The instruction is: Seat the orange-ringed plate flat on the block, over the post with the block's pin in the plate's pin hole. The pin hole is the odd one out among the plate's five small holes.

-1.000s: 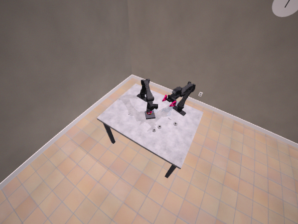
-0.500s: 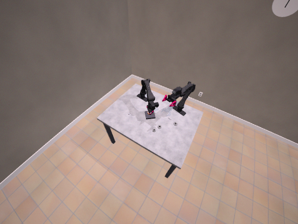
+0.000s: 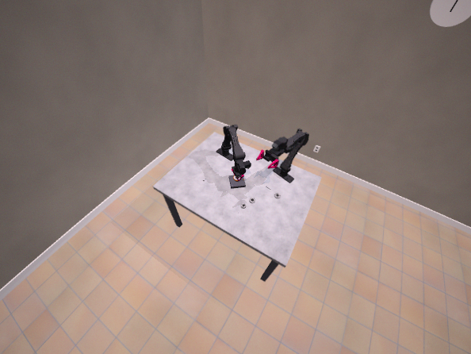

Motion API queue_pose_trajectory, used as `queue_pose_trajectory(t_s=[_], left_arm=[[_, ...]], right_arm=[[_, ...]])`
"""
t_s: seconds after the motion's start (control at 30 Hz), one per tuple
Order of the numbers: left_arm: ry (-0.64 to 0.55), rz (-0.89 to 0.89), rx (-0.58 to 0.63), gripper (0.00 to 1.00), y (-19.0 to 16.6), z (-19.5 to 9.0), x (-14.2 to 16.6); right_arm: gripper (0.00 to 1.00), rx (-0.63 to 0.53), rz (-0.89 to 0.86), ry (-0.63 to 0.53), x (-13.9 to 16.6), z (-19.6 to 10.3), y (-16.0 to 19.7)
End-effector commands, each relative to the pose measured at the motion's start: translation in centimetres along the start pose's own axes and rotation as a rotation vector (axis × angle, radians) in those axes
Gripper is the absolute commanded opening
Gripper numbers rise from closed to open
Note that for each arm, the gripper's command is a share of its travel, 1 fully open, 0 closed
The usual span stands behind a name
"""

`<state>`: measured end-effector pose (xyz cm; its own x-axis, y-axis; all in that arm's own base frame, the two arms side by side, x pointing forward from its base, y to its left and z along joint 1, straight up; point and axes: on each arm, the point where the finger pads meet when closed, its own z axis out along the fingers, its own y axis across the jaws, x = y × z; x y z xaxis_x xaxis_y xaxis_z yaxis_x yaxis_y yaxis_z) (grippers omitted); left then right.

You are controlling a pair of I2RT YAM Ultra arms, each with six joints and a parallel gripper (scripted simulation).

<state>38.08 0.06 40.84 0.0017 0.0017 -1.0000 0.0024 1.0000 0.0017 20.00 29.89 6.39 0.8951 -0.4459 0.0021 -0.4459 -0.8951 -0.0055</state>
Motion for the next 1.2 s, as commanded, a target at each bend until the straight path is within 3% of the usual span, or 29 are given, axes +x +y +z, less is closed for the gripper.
queue_pose_trajectory(t_s=[0.0, 0.17, 0.23, 0.4, 1.17], left_arm=[[0.002, -0.006, -0.002, 1.0, -0.1, -0.1, -0.1], [0.002, -0.006, -0.002, 1.0, -0.1, -0.1, -0.1], [0.002, -0.006, -0.002, 1.0, -0.1, -0.1, -0.1], [0.002, -0.006, -0.002, 1.0, -0.1, -0.1, -0.1], [0.002, -0.006, -0.002, 1.0, -0.1, -0.1, -0.1]], right_arm=[[0.0, 0.01, -0.003, -0.011, -0.7, 0.4, 0.2], [0.0, 0.055, -0.001, -0.006, -0.4, -0.9, -1.0], [0.0, -0.011, -0.014, -0.014, -1.0, 1.5, 0.1], [0.0, 0.061, 0.012, -0.006, 0.2, -1.4, -1.1], [0.0, 0.03, -0.006, -0.012, -0.6, -0.6, -0.1]])
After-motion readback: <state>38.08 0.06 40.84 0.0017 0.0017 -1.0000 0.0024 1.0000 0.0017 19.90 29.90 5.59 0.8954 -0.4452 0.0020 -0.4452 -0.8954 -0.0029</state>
